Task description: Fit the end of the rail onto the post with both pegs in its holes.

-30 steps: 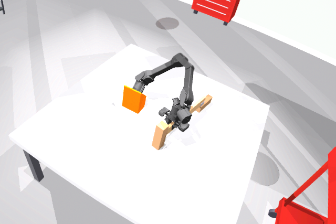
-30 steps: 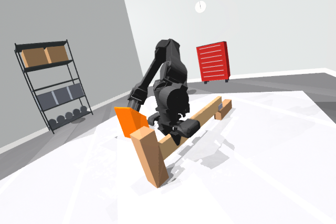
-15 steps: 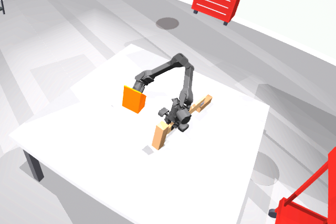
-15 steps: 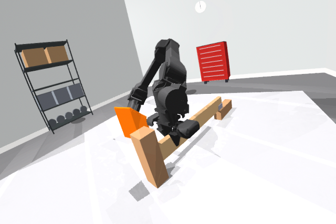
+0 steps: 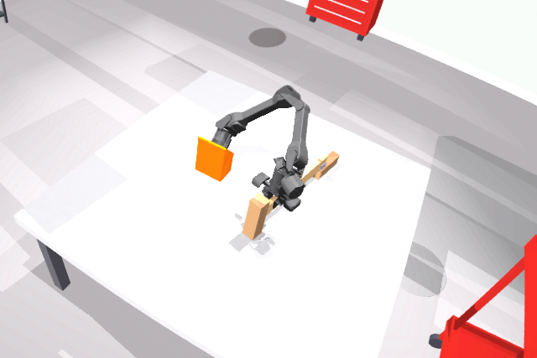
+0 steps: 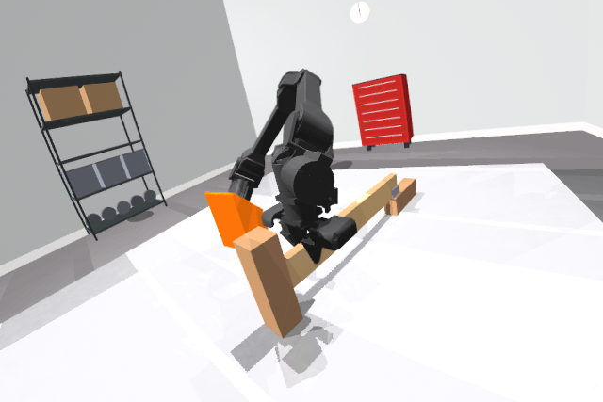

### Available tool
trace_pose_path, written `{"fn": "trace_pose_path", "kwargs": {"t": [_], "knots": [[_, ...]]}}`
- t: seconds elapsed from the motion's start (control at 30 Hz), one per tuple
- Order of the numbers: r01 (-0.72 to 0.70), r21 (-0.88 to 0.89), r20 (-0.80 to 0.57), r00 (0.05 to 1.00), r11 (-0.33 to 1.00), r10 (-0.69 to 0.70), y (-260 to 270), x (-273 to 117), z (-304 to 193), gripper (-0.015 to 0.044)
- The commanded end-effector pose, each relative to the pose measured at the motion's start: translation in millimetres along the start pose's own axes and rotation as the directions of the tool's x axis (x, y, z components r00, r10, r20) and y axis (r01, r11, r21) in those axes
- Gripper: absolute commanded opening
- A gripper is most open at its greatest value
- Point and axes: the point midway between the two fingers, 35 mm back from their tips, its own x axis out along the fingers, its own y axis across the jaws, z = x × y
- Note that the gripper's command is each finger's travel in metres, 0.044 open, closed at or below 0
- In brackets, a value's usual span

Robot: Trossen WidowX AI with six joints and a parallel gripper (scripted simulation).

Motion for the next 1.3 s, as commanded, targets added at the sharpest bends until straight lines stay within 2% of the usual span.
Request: {"fn": "trace_pose_path", "kwargs": {"t": [0.0, 0.5, 0.63, 0.8, 1.27], "knots": [[0.0, 0.0, 0.0, 1.0, 1.0, 0.0, 0.0, 0.0, 0.0, 0.0053], [0.0, 0.0, 0.0, 1.0, 1.0, 0.0, 0.0, 0.0, 0.0, 0.044], [0.0, 0.0, -0.001, 1.0, 1.0, 0.0, -0.1, -1.7, 1.6, 0.044], [0.006, -0.002, -0.005, 1.0, 1.0, -0.006, 0.4, -29.8, 30.2, 0.044], [0.006, -0.002, -0.005, 1.0, 1.0, -0.006, 0.4, -29.8, 30.2, 0.044]]}}
